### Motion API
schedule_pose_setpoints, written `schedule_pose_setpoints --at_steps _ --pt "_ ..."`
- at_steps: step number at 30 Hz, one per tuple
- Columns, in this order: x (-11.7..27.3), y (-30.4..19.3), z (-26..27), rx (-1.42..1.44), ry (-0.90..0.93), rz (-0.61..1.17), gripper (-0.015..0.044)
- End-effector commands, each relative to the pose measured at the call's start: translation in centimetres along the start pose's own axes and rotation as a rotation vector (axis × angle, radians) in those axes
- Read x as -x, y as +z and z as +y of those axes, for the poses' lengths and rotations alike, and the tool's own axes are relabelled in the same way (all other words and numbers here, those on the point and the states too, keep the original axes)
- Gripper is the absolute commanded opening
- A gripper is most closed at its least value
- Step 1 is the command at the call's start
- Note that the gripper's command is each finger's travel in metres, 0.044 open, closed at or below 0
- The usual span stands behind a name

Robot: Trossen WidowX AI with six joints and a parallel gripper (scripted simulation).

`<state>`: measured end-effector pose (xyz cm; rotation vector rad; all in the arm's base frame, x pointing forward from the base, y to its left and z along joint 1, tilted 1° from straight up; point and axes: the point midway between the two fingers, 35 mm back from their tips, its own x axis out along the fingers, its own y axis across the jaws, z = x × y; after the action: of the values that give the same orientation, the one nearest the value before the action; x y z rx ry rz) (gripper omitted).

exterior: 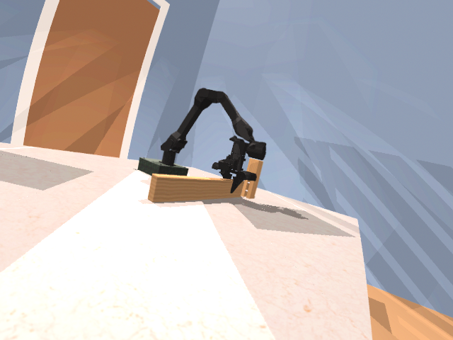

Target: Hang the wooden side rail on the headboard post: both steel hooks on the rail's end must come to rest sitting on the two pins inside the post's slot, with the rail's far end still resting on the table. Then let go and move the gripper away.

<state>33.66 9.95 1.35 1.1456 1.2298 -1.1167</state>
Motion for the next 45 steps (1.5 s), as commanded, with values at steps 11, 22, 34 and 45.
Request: schedule_pose_setpoints --at_steps 11,22,34,45 --pt "0.85 0.00 0.26 -0.002 0.016 0.000 0.0000" --pt "1.04 0.00 0.26 -0.002 0.016 0.000 0.0000" --pt "1.24 0.00 0.26 -0.002 0.016 0.000 0.0000" --pt "1.42 0.00 0.26 -0.002 0.016 0.000 0.0000"
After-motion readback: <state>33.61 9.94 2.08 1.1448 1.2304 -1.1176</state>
